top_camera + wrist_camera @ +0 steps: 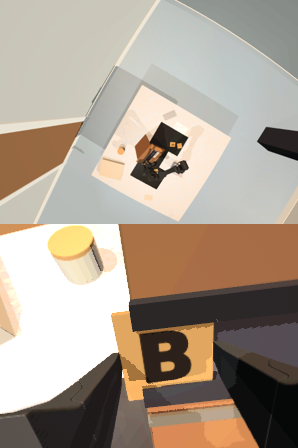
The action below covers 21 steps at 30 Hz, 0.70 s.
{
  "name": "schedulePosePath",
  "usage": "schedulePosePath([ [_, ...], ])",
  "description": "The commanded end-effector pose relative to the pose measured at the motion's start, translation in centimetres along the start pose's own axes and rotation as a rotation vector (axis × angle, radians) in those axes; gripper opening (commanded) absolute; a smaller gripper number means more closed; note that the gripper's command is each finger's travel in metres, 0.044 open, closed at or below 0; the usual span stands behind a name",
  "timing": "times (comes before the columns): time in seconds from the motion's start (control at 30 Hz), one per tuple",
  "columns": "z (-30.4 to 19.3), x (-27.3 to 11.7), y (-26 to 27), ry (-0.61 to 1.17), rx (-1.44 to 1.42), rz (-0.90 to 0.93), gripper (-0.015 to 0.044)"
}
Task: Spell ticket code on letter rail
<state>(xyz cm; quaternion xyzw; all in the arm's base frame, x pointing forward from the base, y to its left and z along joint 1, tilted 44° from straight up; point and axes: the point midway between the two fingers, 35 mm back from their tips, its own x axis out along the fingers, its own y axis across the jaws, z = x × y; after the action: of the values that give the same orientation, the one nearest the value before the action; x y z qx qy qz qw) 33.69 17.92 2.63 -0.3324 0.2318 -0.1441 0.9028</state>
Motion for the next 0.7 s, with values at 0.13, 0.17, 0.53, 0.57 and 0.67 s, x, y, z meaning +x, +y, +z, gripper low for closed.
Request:
schedulePosePath([
  [0.13,0.1,0.0,-0.3,-0.003,0.004,0.006,0.0],
  [0.17,0.0,0.0,-0.4,-0.003,0.004,0.006,0.0],
  [0.53,0.1,0.0,-1.1,-0.003,0.004,0.005,0.0],
  [0.57,0.1,0.0,-1.1,-0.003,0.004,0.005,0.0],
  [0.67,0.1,0.0,-1.3,-0.003,0.003,0.005,0.0],
])
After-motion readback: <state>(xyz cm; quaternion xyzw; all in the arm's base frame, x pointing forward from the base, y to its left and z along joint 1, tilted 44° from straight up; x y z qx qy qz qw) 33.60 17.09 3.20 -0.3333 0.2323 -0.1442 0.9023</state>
